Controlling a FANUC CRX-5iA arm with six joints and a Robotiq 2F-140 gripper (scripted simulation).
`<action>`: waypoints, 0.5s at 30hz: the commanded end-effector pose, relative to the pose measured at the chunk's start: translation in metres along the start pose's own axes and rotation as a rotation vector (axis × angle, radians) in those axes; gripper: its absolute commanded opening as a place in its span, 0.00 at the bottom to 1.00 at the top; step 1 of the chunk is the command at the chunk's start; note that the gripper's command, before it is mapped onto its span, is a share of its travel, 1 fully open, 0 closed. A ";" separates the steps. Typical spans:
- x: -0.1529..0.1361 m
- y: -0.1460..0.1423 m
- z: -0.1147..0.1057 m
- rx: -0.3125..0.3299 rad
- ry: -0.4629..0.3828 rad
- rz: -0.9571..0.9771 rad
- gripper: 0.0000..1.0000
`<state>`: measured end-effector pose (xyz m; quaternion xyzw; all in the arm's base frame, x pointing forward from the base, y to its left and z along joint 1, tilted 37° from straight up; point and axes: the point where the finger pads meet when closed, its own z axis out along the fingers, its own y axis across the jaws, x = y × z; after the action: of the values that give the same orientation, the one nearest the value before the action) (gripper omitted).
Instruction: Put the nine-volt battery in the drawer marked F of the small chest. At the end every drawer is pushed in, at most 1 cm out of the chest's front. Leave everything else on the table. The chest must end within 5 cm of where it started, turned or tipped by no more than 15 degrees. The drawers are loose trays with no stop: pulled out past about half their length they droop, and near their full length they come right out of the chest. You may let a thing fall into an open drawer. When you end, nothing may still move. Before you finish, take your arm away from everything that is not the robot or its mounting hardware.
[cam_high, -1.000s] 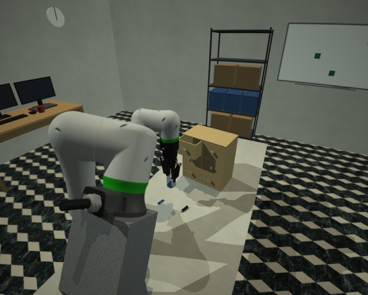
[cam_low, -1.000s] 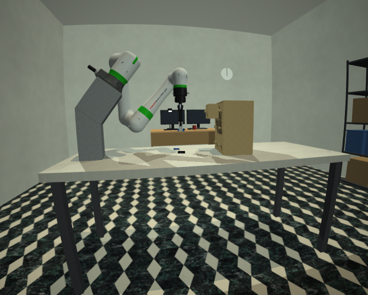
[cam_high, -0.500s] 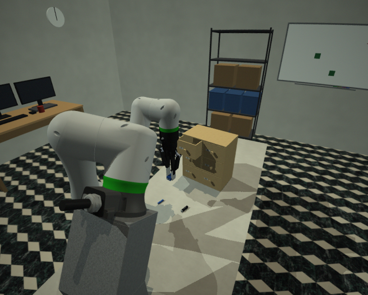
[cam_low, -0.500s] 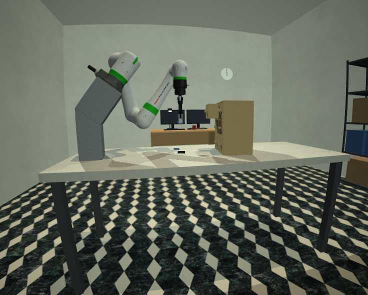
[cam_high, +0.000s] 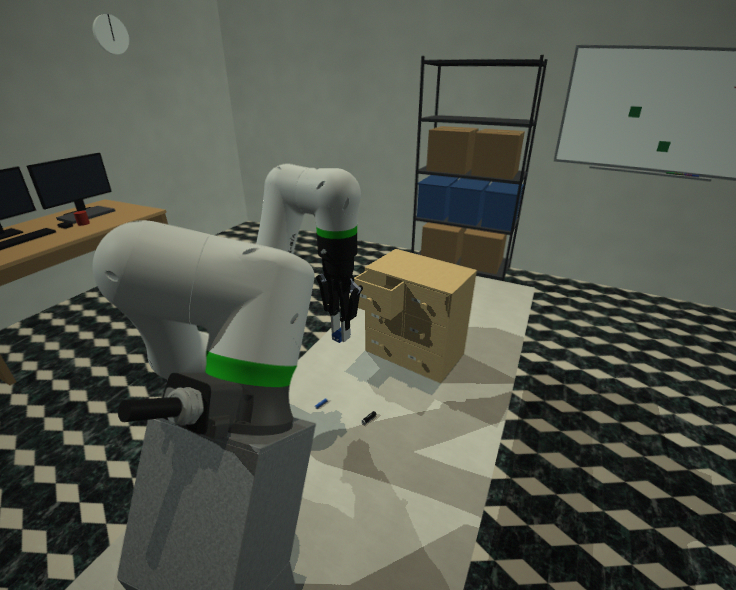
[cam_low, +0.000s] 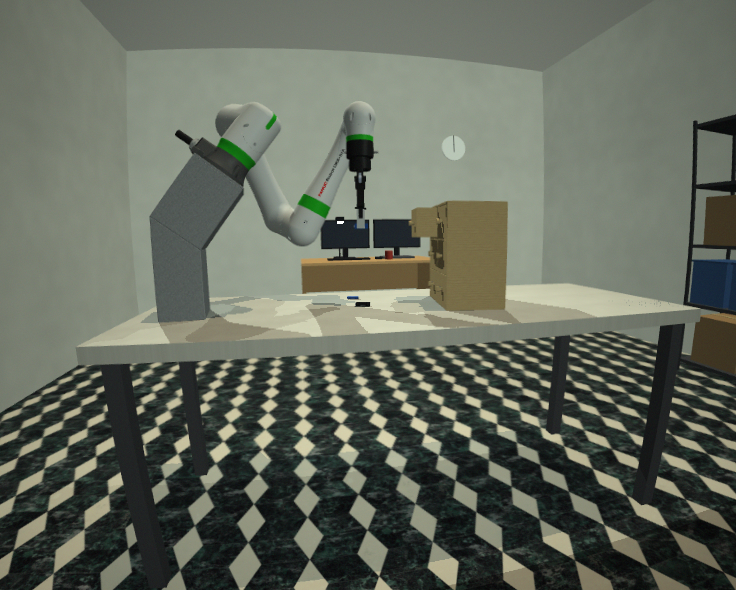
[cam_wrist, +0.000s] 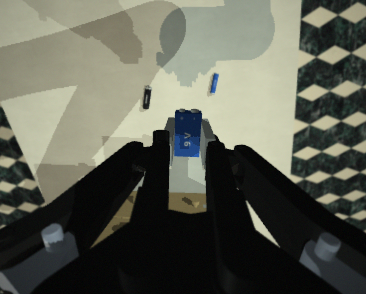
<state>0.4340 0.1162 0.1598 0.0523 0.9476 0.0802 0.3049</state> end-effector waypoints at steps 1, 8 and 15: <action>0.000 0.000 -0.026 0.005 -0.002 -0.002 0.14; 0.000 0.000 -0.047 0.005 -0.002 -0.002 0.14; 0.000 0.000 -0.070 0.005 -0.002 -0.002 0.14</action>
<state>0.4007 0.1096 0.2054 0.0522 0.9477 0.0791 0.3049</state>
